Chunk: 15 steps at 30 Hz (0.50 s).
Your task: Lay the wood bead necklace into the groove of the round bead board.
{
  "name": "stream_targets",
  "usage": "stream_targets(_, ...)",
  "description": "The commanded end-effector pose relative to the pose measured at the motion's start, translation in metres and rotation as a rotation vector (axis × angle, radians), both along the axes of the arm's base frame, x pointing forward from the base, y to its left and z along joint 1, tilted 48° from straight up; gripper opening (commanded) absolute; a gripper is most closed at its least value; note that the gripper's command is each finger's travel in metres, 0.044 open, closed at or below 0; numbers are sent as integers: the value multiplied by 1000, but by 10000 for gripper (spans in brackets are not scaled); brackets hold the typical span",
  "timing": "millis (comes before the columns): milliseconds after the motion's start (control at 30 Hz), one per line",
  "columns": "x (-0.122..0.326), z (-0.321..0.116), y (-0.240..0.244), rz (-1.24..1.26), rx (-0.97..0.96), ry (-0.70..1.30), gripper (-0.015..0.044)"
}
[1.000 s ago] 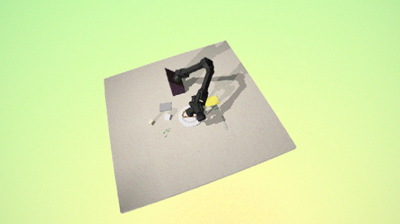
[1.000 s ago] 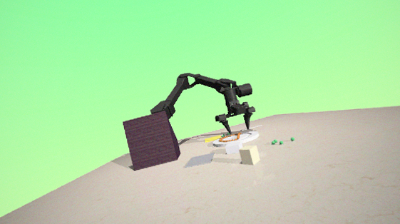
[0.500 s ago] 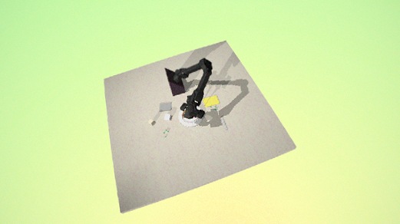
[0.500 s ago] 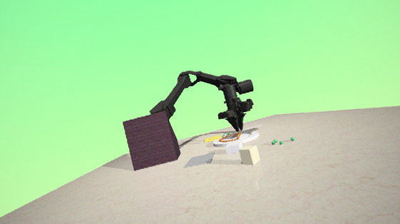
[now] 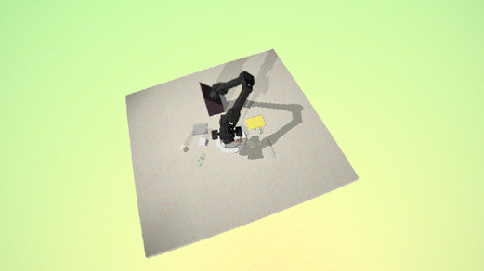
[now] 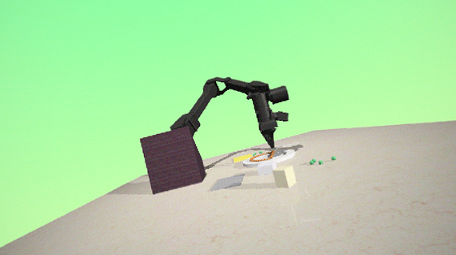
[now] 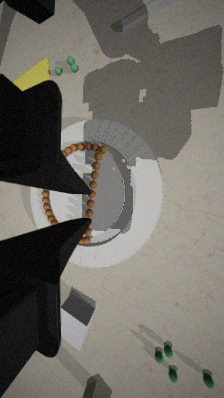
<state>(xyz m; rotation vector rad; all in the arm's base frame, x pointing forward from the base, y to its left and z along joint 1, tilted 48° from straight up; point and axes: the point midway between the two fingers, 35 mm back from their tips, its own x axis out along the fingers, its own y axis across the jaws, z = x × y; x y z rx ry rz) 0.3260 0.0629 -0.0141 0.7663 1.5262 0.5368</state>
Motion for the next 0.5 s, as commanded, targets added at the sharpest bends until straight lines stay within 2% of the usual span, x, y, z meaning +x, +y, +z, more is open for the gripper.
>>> stream_targets(0, -18, -21, -34, 462, -2, -498, 120)
stream_targets(167, -22, -24, -39, 602, 0, -652, 120)
stream_targets(467, -22, -24, -39, 606, 0, -656, 120)
